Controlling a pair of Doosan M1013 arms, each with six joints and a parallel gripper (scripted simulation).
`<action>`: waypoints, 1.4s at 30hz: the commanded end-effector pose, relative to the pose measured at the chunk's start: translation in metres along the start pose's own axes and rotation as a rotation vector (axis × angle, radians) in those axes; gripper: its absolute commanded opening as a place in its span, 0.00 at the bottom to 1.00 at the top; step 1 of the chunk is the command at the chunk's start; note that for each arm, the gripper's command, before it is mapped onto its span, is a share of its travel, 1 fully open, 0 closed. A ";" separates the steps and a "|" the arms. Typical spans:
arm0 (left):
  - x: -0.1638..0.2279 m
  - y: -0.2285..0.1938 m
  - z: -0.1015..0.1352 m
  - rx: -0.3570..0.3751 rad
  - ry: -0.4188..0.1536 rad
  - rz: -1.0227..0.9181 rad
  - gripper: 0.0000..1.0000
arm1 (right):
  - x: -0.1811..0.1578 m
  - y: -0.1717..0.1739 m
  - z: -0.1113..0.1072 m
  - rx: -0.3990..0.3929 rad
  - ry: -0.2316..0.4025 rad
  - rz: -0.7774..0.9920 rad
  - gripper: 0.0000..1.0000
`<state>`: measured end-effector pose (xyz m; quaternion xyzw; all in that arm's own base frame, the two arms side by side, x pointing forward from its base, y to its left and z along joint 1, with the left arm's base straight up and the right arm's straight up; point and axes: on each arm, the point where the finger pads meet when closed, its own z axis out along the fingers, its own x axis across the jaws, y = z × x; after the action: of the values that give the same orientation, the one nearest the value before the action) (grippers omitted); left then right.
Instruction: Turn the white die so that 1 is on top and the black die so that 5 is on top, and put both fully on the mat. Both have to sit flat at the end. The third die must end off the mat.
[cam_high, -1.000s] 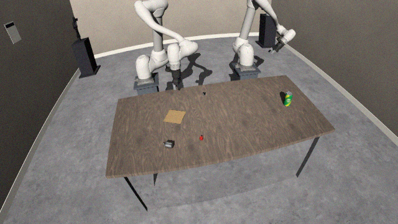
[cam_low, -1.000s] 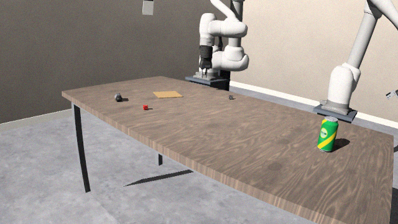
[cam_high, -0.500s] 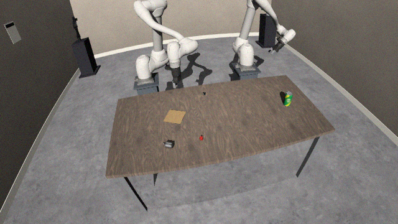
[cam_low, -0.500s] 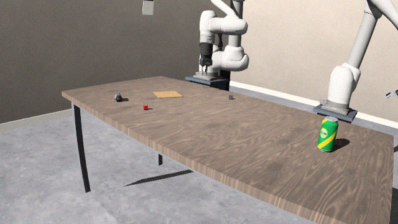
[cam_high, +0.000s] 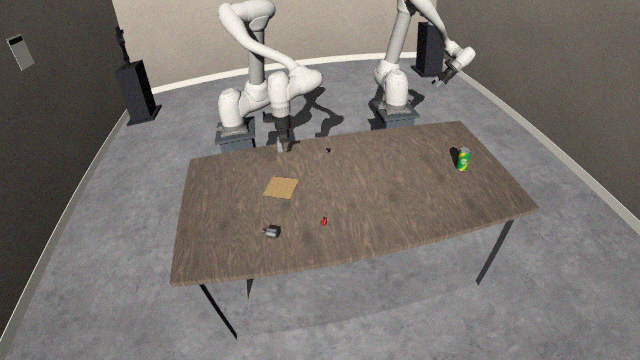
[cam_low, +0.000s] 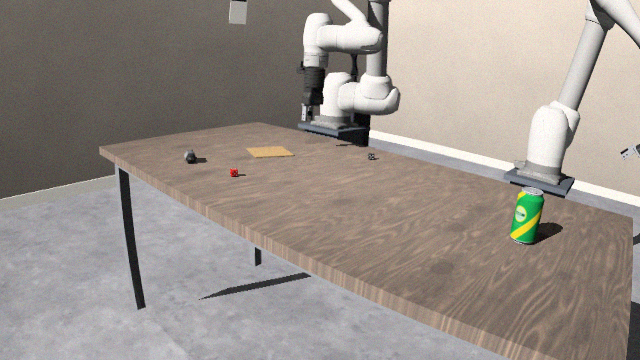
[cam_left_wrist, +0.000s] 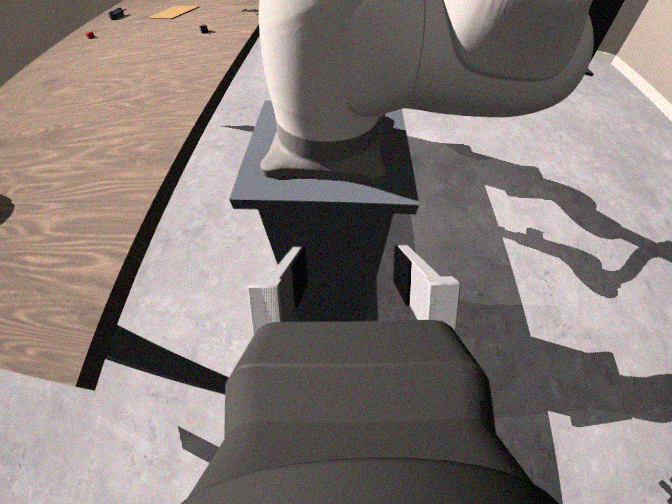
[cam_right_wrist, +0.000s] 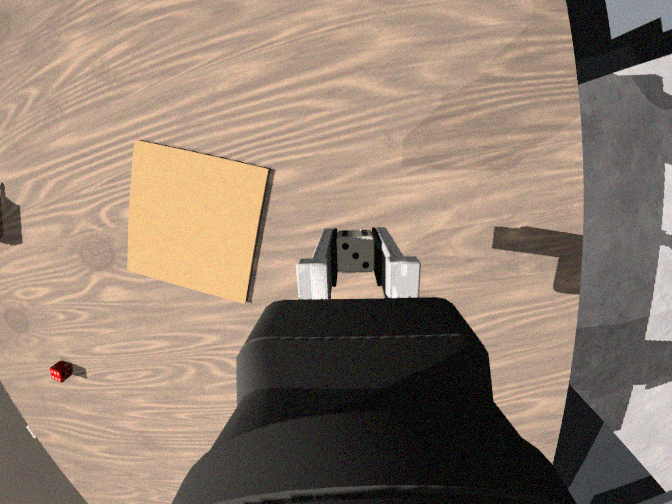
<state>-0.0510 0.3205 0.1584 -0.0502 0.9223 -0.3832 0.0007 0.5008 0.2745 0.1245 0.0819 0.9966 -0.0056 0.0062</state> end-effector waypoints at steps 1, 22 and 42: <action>0.000 0.000 0.000 -0.001 0.000 0.000 1.00 | -0.042 -0.002 0.000 -0.011 0.012 -0.164 0.40; 0.000 0.000 0.000 -0.001 0.000 0.000 1.00 | -0.137 -0.015 0.003 -0.013 0.010 -0.522 0.40; 0.000 0.000 0.000 -0.001 0.000 0.000 1.00 | -0.137 -0.015 0.034 -0.013 0.010 -0.522 0.40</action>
<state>-0.0510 0.3205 0.1584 -0.0502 0.9223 -0.3832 0.0007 0.6331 0.2370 0.0981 -0.1781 0.9840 -0.0002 -0.0006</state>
